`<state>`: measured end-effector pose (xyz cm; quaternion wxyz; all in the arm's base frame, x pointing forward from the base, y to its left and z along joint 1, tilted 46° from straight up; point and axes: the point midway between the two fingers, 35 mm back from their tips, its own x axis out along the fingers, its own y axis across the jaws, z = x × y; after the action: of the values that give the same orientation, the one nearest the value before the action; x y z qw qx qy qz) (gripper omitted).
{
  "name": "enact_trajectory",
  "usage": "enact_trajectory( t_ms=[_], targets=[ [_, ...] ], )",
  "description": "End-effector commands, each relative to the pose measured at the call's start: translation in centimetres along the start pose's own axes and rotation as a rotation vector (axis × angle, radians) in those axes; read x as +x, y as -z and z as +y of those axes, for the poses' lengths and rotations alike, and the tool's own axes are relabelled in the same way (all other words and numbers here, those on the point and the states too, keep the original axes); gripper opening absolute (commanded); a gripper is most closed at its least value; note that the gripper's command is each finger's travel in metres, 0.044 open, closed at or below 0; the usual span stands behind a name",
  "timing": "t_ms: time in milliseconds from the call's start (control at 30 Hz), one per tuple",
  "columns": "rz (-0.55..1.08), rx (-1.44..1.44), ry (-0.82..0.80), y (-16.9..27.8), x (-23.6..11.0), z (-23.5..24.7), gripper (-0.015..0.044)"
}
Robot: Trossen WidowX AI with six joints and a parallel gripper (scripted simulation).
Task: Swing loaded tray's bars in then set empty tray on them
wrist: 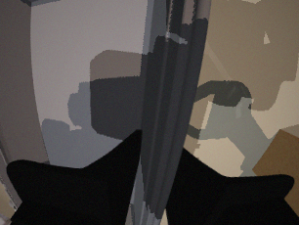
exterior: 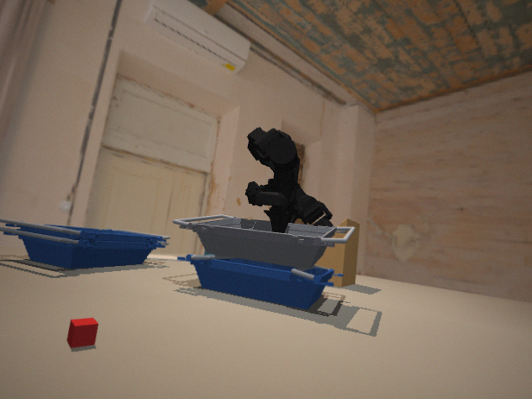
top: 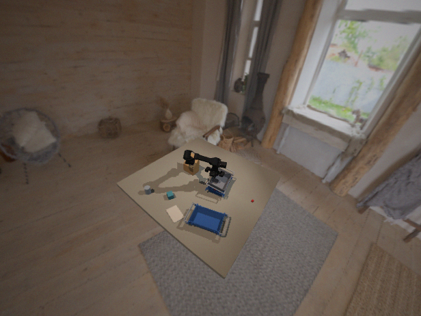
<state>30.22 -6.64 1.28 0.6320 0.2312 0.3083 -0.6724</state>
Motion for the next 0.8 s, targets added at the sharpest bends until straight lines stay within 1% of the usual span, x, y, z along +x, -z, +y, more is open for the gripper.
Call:
enact_trajectory(
  t_ms=[0,700,767],
  targets=[
    [-0.001,-0.009,0.021,-0.09,0.51,-0.47,0.0000],
    [-0.001,-0.009,0.021,-0.09,0.51,-0.47,0.0000],
    [0.000,-0.001,0.002,-0.01,0.13,-0.07,0.0000]
  ],
)
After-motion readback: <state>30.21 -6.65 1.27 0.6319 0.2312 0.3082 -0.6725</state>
